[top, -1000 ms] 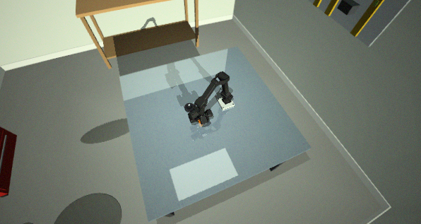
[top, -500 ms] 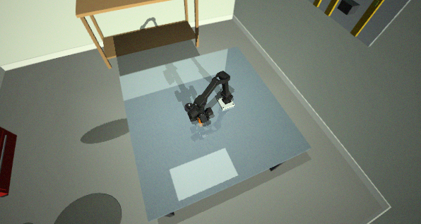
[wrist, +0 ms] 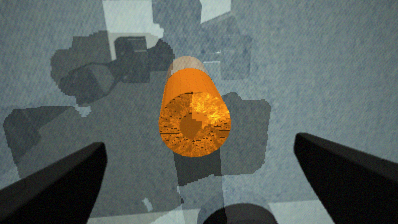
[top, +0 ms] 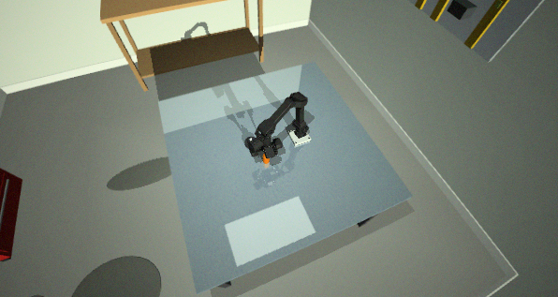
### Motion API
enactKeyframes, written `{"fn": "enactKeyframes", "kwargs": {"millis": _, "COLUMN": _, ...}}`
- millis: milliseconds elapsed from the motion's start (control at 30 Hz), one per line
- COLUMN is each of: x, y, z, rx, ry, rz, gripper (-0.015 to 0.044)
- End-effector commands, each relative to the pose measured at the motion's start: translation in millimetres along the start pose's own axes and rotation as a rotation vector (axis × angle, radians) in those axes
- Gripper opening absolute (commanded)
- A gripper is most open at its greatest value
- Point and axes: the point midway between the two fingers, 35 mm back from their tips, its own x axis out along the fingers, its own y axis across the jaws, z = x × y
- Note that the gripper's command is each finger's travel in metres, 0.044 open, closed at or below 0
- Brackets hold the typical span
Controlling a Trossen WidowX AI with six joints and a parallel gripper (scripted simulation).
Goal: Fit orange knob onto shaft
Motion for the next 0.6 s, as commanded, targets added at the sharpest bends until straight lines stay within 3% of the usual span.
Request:
{"fn": "enactKeyframes", "kwargs": {"millis": 0, "x": 7, "y": 2, "z": 0, "rx": -0.003, "ry": -0.001, "rz": 0.007, "gripper": 0.0440}}
{"fn": "enactKeyframes", "kwargs": {"millis": 567, "x": 34, "y": 0, "z": 0, "rx": -0.003, "ry": -0.001, "rz": 0.007, "gripper": 0.0440}}
